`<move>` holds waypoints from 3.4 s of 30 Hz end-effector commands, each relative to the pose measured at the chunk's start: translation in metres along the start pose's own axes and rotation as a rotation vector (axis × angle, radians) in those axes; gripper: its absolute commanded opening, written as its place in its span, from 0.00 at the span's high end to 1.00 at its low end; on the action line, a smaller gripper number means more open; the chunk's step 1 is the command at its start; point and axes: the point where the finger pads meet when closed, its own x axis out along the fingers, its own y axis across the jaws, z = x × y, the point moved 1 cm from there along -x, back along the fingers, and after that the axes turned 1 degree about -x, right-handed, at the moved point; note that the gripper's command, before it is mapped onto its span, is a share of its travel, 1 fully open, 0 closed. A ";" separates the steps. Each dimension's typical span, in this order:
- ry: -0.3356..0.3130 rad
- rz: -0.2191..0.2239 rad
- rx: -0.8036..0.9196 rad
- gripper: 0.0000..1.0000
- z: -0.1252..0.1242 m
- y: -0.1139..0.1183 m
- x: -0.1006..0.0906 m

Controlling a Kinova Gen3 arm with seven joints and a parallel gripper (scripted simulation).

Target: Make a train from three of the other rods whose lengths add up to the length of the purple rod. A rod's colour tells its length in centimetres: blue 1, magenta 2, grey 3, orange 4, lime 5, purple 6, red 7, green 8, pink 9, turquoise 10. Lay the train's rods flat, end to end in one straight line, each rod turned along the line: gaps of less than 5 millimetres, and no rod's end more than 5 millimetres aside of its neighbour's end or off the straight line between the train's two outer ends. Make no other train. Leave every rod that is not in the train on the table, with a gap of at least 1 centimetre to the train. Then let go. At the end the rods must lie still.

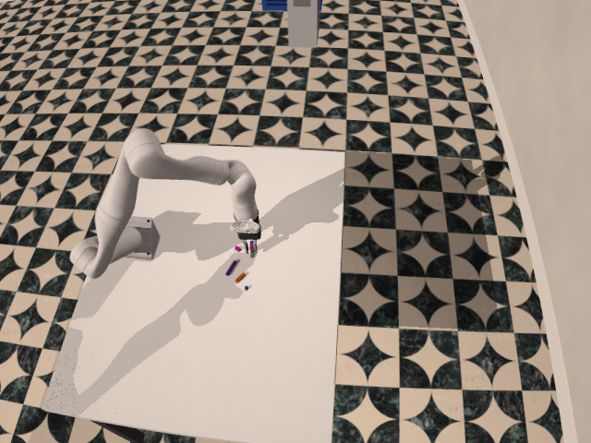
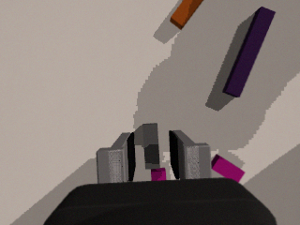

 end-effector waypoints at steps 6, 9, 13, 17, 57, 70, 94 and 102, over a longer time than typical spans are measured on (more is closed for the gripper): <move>-0.002 -0.002 -0.008 0.46 0.003 0.001 0.000; -0.002 -0.002 -0.008 0.46 0.003 0.001 0.000; -0.002 -0.002 -0.008 0.46 0.003 0.001 0.001; -0.002 -0.002 -0.008 0.46 0.003 0.001 0.004; -0.003 -0.002 -0.008 0.46 0.004 0.001 0.017; -0.003 -0.002 -0.008 0.46 0.004 0.001 0.017; -0.003 -0.002 -0.008 0.76 0.004 0.001 0.017; -0.003 -0.002 -0.008 0.76 0.004 0.001 0.017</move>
